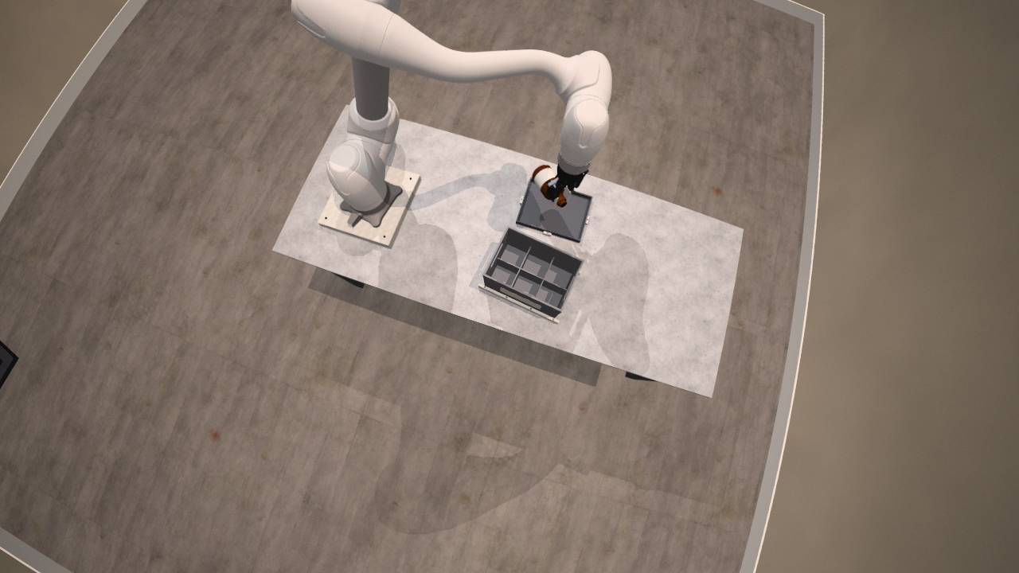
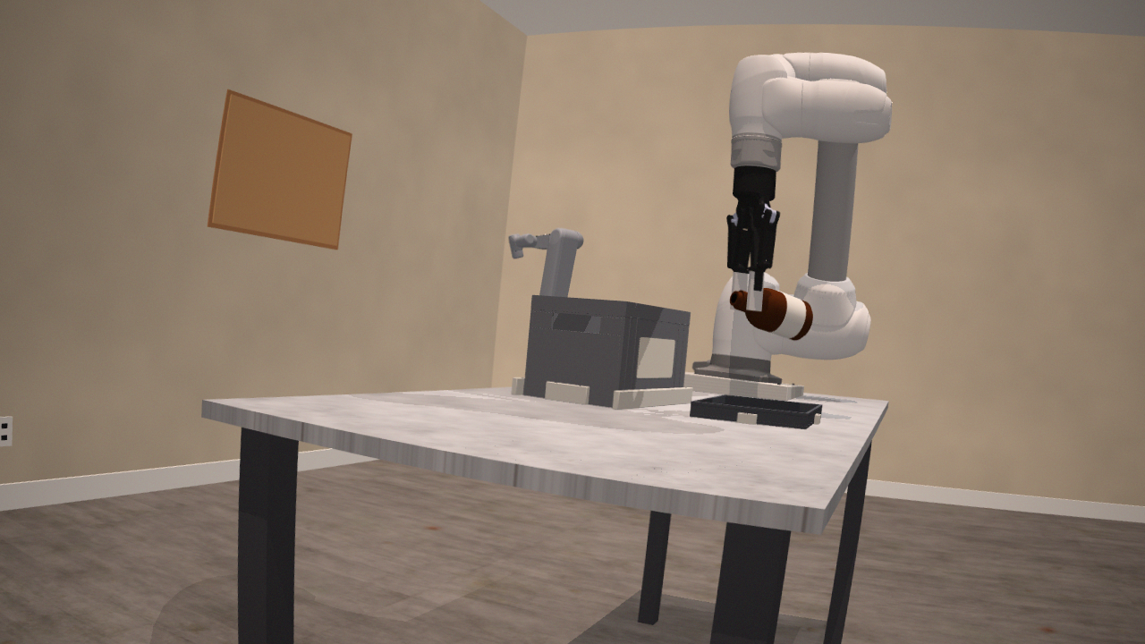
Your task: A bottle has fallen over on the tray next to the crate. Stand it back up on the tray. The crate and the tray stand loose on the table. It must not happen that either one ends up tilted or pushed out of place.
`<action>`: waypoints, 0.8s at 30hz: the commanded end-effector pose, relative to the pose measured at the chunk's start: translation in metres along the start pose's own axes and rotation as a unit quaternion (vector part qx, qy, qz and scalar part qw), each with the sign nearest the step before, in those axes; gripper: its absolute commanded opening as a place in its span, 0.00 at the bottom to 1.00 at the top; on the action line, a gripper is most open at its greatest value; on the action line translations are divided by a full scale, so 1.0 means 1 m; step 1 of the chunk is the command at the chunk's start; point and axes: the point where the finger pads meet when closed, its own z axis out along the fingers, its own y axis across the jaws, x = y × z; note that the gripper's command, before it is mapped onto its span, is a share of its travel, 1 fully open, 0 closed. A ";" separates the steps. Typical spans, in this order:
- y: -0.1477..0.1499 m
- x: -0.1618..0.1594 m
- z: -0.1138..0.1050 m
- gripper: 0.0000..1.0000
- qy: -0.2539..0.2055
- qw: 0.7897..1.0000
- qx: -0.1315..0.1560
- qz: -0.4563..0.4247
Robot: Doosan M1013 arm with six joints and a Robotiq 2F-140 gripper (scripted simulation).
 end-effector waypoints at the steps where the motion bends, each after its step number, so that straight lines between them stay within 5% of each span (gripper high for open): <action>1: 0.000 -0.001 -0.004 0.10 -0.001 1.000 -0.001 -0.001; 24: -0.001 0.000 -0.003 0.10 -0.036 0.999 0.002 0.000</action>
